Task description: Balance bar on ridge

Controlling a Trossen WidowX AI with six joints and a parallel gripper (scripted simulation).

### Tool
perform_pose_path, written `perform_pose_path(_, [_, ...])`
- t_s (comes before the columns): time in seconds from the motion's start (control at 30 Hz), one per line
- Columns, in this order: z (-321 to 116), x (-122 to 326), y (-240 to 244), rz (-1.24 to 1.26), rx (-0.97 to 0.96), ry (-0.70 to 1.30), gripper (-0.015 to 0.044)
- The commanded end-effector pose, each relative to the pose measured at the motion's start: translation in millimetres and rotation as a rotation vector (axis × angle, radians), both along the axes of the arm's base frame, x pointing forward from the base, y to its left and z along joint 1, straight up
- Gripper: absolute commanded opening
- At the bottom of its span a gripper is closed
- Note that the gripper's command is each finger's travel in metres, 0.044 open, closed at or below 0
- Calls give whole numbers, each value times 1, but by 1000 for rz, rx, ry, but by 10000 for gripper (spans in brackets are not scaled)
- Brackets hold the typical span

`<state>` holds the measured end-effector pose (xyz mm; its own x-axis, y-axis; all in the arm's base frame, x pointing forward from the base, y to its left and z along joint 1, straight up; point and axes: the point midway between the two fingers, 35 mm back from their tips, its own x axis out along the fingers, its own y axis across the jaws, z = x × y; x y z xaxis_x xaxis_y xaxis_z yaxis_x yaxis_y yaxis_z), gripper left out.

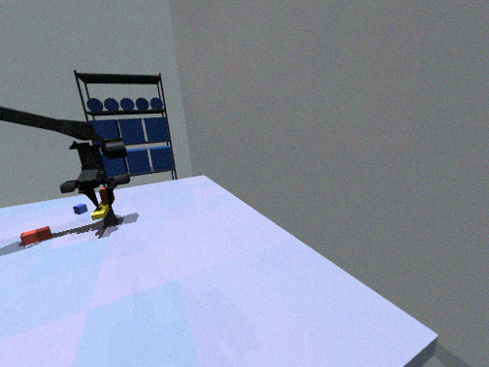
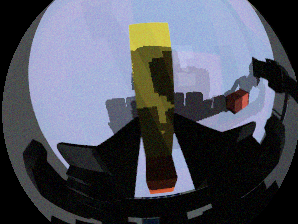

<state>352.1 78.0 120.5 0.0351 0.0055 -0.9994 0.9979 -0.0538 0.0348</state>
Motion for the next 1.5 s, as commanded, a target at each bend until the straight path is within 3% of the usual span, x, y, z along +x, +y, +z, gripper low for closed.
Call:
perform_pose_path(0.0, [0,0,0,0,0,1,0])
perform_pose_path(0.23, [0,0,0,0,0,1,0])
perform_pose_path(0.47, [0,0,0,0,0,1,167])
perform_pose_path(1.47, [0,0,0,0,0,1,171])
